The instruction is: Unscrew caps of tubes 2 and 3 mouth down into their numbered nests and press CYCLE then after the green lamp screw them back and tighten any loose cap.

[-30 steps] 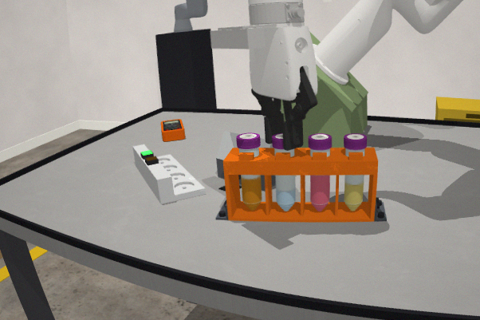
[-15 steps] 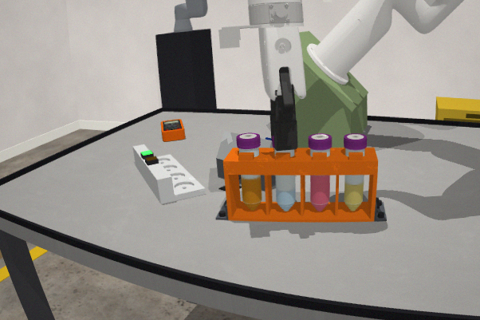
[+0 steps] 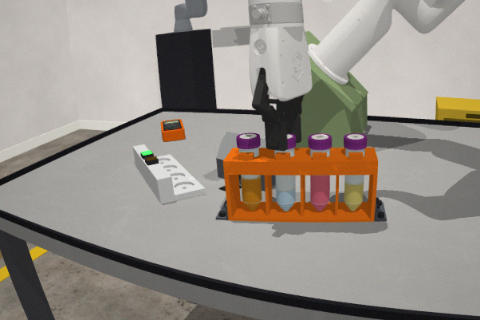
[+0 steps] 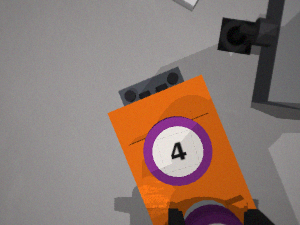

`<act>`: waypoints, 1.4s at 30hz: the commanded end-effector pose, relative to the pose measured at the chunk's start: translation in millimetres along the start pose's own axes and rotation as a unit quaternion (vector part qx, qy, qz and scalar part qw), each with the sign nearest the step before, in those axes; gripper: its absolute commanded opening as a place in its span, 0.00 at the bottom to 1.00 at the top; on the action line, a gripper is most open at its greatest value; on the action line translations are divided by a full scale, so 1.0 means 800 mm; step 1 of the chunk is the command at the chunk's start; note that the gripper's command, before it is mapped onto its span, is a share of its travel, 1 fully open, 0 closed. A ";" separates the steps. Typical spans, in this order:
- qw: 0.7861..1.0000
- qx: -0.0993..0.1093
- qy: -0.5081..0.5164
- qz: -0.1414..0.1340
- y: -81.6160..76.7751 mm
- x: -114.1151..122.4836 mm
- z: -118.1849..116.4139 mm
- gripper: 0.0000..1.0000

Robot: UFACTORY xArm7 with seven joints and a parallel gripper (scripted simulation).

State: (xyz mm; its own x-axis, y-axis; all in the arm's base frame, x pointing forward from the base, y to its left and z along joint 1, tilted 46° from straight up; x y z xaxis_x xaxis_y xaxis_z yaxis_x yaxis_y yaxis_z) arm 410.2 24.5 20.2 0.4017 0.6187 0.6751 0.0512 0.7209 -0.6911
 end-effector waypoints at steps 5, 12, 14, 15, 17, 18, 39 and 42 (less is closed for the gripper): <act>0.981 0.004 0.195 0.012 -0.002 0.001 -0.003 0.00; 0.981 0.004 0.195 0.012 -0.002 0.001 -0.003 0.00; 0.981 0.004 0.195 0.012 -0.002 0.001 -0.003 0.46; 0.981 0.004 0.195 0.012 -0.002 0.001 -0.003 0.46; 0.981 0.004 0.195 0.012 -0.002 0.001 -0.003 0.46; 0.981 0.004 0.195 0.012 -0.002 0.001 -0.003 0.46; 0.986 0.008 -0.163 0.010 -0.003 0.001 -0.003 0.46; 0.973 0.009 -0.230 0.010 -0.003 0.001 -0.003 0.46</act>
State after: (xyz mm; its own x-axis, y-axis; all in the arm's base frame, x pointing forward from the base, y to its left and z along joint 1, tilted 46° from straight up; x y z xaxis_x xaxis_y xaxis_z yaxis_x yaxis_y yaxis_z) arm 411.8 25.3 21.0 0.1810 0.7000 0.6908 0.0079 0.7014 -0.7127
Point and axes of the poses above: the point where the finger pads meet when closed, its own y axis out along the fingers, its own z axis across the jaws, x = y × z, the point moved 3 cm from there along -y, back along the fingers, and after that the axes turned 14 degrees about y, right-handed, at the moved point
